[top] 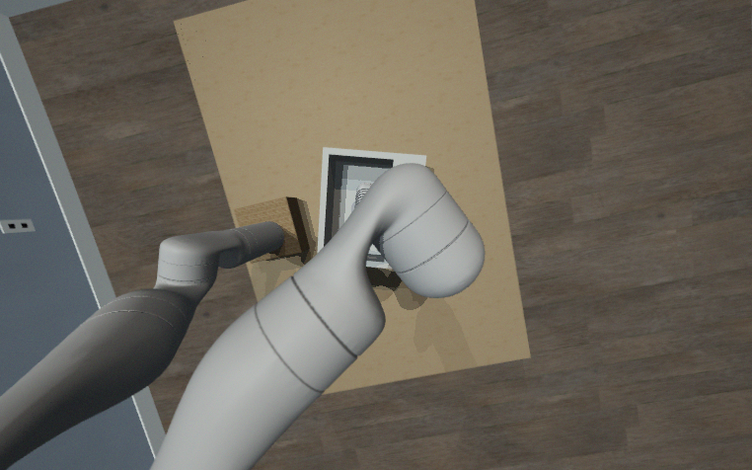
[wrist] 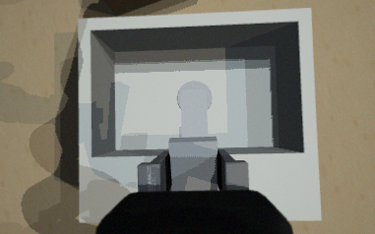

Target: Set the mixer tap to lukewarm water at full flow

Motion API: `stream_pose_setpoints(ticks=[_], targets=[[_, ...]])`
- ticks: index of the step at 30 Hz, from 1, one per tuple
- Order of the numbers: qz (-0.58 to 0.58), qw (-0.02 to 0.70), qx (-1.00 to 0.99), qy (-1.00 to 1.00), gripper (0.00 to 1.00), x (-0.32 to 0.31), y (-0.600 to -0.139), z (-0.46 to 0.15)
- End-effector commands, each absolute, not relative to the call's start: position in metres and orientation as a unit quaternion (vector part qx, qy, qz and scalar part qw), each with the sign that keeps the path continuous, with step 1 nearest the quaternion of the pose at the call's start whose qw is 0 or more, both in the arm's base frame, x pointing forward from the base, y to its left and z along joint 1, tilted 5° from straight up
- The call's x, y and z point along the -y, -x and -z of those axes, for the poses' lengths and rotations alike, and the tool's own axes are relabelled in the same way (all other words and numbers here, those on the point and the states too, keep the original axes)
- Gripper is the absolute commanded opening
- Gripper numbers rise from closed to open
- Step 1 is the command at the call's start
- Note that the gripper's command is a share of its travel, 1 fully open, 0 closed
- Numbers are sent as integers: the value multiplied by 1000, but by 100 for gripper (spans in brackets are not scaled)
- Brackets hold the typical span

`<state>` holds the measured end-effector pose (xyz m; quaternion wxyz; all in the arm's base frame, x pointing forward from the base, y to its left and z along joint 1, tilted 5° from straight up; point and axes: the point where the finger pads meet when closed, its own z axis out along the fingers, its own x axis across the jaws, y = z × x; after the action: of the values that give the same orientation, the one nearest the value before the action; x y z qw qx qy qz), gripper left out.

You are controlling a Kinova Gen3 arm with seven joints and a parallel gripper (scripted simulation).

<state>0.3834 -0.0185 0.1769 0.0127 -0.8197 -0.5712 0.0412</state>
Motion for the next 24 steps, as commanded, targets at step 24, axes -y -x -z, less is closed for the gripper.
stream_pose_setpoints(ticks=[24], targets=[[-41, 12, 571, 820, 0, 20, -388, -183]])
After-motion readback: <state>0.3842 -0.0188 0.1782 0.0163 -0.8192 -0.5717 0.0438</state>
